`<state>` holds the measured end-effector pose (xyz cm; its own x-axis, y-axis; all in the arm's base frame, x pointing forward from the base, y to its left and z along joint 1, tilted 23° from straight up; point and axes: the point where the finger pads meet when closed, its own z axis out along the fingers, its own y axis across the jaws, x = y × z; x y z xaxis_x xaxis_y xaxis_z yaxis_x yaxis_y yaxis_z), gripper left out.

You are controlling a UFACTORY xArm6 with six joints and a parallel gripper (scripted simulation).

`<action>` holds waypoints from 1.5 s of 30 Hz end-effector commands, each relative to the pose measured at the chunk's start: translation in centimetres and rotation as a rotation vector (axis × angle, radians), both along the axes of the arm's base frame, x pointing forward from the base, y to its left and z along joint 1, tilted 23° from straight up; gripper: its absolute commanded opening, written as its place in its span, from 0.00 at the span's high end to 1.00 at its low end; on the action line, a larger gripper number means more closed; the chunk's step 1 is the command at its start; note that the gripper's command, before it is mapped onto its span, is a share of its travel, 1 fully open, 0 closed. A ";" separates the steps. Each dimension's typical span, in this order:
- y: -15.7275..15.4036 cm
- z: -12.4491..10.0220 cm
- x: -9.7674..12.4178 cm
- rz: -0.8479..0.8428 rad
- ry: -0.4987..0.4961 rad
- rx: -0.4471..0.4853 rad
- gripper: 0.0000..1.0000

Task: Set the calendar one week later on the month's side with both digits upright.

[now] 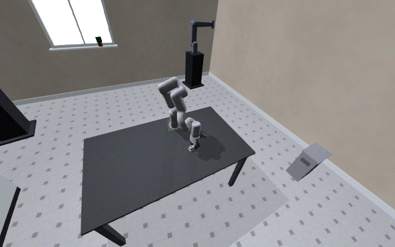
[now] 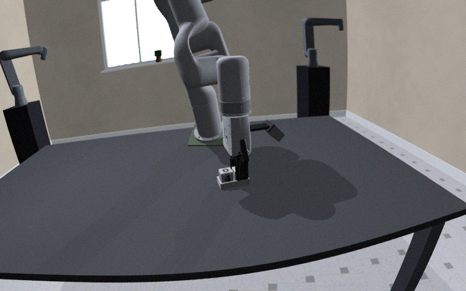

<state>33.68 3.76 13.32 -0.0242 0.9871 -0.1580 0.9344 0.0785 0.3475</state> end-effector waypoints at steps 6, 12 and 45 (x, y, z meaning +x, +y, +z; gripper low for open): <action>0.2 1.4 -0.4 0.000 -0.003 0.001 0.51; 0.6 4.1 -1.4 0.000 -0.003 0.001 0.51; 1.3 8.4 -3.1 0.000 -0.003 0.001 0.00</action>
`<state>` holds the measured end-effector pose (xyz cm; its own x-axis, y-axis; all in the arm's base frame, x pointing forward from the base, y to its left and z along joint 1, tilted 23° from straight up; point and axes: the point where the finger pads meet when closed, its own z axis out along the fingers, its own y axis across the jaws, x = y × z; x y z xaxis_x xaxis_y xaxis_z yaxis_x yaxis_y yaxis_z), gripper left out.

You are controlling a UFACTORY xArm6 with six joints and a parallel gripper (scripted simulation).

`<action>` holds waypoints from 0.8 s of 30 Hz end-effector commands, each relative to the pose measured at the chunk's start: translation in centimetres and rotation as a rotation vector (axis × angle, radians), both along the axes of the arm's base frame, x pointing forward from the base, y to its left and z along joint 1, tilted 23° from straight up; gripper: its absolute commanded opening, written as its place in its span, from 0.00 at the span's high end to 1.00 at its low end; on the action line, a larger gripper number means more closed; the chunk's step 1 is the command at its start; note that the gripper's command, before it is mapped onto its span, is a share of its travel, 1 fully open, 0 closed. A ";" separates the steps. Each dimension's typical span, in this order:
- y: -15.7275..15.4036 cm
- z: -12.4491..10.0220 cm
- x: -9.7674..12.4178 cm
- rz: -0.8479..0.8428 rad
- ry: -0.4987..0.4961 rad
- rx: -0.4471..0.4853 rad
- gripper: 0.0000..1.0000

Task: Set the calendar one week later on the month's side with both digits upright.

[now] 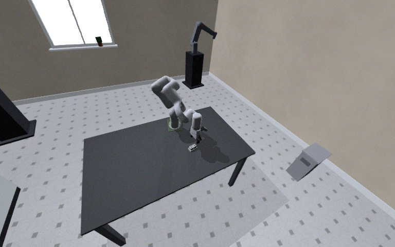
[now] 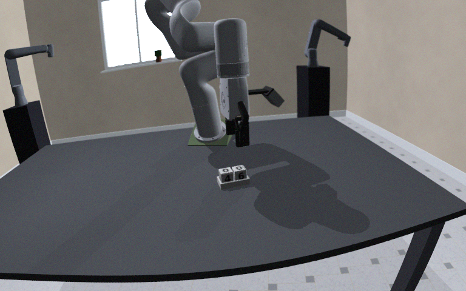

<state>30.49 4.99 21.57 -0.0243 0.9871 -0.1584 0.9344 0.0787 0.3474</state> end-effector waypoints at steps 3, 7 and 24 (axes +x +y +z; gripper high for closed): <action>0.0 0.2 0.1 0.000 -0.003 0.001 0.00; 0.0 0.2 0.1 0.000 -0.003 0.001 0.00; 0.7 4.4 -1.6 0.000 -0.003 0.001 0.00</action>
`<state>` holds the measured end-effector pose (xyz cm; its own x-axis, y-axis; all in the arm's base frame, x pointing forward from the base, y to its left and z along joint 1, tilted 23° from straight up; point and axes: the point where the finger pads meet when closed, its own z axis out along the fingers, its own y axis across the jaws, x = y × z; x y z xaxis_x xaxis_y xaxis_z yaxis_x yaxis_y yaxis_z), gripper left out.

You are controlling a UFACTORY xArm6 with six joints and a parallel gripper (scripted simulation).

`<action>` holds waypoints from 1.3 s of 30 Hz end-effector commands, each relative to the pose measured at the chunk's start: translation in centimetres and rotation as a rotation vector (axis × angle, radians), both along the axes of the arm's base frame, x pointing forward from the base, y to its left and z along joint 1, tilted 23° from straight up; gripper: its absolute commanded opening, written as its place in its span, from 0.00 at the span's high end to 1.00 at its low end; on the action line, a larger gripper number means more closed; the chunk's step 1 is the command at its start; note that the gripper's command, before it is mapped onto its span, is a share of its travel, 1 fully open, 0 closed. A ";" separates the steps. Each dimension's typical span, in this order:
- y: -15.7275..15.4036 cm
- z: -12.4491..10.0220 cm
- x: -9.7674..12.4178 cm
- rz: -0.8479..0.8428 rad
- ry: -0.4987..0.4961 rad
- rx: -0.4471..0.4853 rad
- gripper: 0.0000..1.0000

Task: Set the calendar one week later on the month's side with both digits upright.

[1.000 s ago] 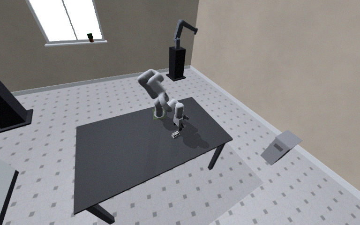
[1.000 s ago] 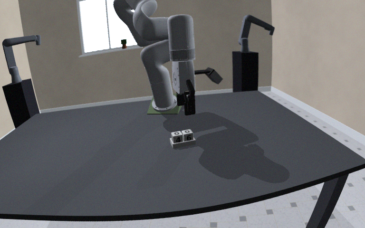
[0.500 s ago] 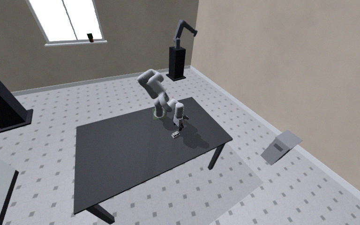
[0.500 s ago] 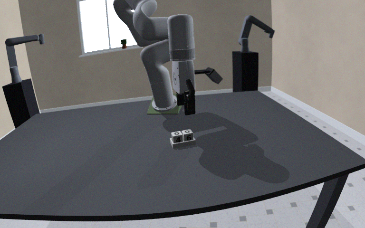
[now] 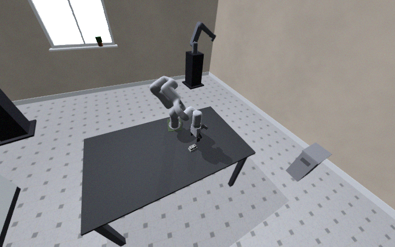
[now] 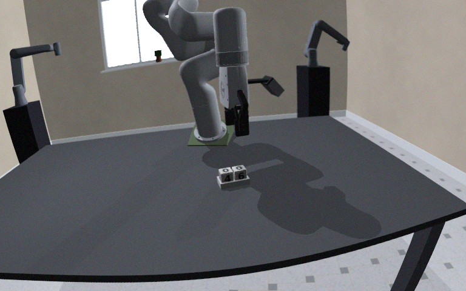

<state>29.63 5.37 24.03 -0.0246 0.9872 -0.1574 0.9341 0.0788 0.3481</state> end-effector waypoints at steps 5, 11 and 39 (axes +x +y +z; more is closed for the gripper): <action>0.4 3.0 -1.1 0.000 -0.003 0.000 0.00; 0.6 4.0 -1.5 0.000 -0.003 0.000 0.00; 0.6 4.1 -1.6 0.000 -0.003 0.000 0.00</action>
